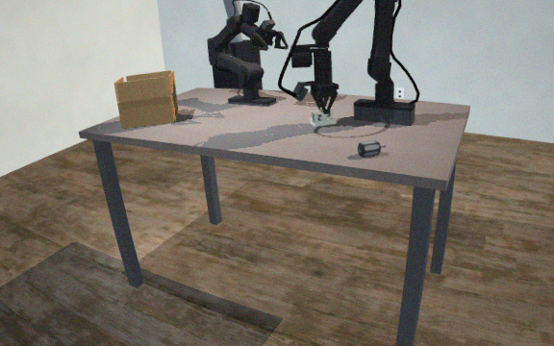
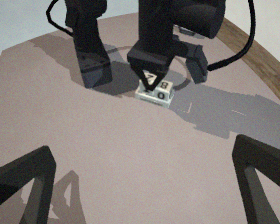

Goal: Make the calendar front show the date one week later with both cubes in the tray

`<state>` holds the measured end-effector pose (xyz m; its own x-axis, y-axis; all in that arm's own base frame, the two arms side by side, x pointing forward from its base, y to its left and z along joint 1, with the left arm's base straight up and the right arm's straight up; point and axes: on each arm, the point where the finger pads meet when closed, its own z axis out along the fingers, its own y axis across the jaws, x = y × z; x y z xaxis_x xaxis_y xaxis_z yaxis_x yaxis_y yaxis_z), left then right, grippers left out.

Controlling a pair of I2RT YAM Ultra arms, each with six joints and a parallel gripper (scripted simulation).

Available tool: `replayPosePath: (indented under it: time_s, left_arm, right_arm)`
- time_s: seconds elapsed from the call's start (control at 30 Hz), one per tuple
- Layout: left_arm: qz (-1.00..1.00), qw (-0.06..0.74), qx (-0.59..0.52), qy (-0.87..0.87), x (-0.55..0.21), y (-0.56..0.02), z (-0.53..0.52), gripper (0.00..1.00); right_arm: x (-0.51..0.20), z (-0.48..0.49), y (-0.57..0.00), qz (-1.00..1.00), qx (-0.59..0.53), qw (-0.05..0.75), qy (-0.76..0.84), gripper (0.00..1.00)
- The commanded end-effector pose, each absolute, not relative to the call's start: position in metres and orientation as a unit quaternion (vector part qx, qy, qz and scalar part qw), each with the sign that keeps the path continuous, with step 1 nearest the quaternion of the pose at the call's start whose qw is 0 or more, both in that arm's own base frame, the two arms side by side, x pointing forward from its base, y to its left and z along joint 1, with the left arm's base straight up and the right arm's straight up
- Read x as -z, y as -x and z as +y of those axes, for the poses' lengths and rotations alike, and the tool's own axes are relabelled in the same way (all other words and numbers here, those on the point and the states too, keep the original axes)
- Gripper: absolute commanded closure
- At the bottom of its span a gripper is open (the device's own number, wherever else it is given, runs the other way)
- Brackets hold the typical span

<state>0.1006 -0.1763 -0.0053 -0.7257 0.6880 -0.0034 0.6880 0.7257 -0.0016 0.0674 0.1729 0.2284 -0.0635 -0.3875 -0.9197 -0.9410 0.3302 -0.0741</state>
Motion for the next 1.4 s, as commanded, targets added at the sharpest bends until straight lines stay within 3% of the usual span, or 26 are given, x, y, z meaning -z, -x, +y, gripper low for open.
replayPosePath:
  time_s: [0.0,0.8,0.87,0.9,1.37]
  left_arm:
    - [0.93,0.013,0.006,-0.368,0.016,-0.107,-0.18,0.74]
    - [0.929,0.008,0.0,-0.37,0.009,-0.109,-0.188,0.74]
    - [0.929,0.001,0.0,-0.37,0.011,-0.106,-0.185,0.51]
    - [0.929,0.001,0.0,-0.37,0.011,-0.106,-0.185,0.45]
    - [0.928,0.025,0.012,-0.37,-0.013,-0.116,-0.191,0.45]
  right_arm:
    - [-0.232,0.169,-0.066,0.666,-0.295,0.471,0.497,0.0]
    - [-0.232,0.169,-0.066,0.666,-0.295,0.471,0.497,0.0]
    - [-0.232,0.169,-0.066,0.666,-0.295,0.471,0.497,0.0]
    - [-0.232,0.169,-0.066,0.666,-0.295,0.471,0.497,0.0]
    - [-0.232,0.169,-0.066,0.666,-0.295,0.471,0.497,0.0]
